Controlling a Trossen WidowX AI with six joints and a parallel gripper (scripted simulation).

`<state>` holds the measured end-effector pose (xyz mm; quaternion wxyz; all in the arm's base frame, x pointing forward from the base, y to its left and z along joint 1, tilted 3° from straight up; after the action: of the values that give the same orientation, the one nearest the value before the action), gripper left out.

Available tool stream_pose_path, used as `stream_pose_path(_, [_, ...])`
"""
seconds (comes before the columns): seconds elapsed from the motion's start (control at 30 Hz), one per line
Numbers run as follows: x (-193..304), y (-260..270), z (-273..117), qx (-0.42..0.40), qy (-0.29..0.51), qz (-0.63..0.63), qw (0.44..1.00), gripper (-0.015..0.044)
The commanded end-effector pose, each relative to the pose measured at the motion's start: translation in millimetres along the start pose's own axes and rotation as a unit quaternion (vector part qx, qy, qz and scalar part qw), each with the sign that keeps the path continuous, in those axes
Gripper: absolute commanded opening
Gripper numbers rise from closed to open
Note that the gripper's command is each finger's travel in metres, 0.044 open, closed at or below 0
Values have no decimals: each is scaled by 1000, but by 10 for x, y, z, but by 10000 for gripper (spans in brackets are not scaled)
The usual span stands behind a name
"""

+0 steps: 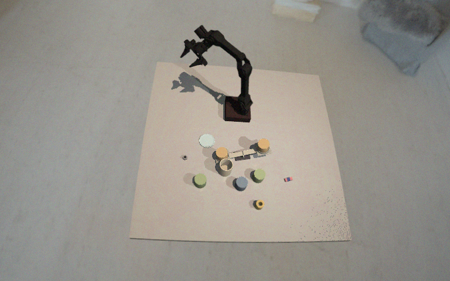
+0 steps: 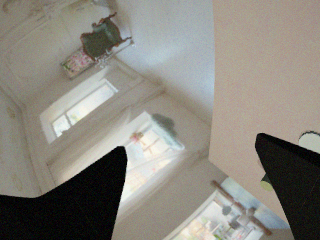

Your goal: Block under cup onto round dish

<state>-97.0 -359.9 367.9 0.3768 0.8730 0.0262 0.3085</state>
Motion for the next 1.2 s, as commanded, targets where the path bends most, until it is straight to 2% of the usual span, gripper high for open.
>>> stream_pose_path(0.0, [10,-3,6,1,1,-3,1000,426])
stream_pose_path(0.03, [41,-13,22,3,3,-10,1000,440])
stream_pose_path(0.57, [968,-454,403,62,82,-252,962,440])
stream_pose_path(1.17, [1805,-1199,519,88,189,-504,838,440])
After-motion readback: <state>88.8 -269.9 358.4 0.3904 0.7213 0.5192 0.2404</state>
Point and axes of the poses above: the point midway between the two fingers, 35 mm back from their tips, its own z axis out along the fingers, its own y axis across the jaws, x = y × z, the point moved 6 cm from there along -z, back along the fingers, and after that the axes turned 12 degrees about z, right-handed, at the moved point
